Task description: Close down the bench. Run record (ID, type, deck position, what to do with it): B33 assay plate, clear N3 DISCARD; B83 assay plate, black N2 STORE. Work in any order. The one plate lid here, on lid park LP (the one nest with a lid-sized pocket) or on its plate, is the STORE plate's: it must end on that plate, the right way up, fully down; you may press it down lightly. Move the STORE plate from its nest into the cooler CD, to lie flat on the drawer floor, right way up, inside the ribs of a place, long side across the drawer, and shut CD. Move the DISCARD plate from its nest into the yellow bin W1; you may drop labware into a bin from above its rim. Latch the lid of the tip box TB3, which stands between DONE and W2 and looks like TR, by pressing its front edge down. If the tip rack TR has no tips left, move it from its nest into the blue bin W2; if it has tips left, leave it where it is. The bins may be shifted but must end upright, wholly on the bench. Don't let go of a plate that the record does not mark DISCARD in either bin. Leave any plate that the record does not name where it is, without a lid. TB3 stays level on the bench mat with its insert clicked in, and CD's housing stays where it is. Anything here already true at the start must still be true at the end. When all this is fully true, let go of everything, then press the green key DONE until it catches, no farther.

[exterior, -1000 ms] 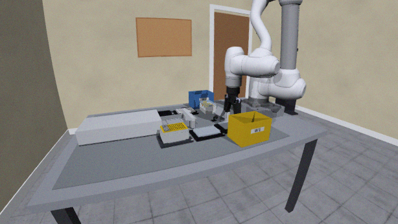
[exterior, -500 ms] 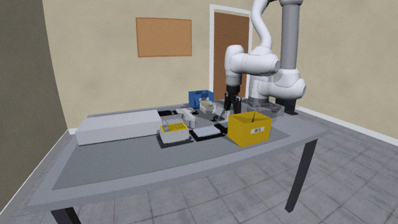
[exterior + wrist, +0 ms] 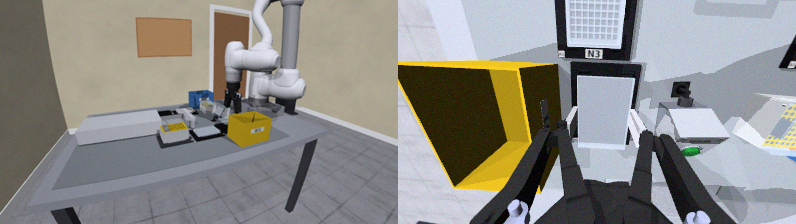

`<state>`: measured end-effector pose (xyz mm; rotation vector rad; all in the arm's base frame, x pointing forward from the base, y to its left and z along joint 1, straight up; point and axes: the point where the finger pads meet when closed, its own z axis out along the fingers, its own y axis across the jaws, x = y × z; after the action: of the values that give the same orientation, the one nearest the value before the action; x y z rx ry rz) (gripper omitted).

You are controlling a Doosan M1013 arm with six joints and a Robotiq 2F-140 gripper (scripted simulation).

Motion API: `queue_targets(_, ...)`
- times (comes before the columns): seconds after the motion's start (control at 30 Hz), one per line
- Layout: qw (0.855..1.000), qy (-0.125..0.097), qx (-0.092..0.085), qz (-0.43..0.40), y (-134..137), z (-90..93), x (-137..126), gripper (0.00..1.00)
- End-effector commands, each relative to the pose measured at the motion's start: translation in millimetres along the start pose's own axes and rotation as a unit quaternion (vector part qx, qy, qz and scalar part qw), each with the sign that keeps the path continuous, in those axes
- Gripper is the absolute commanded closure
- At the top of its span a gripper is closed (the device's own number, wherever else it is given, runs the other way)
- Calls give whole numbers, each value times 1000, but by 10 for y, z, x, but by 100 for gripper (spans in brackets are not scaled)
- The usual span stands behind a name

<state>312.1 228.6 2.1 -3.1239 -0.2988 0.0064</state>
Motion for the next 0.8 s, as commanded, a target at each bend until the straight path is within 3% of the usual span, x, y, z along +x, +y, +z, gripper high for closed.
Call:
queue_targets(0.0,1000,0,0,0,0,-26,0,100)
queue_targets(0.77,1000,0,0,0,0,-306,0,100)
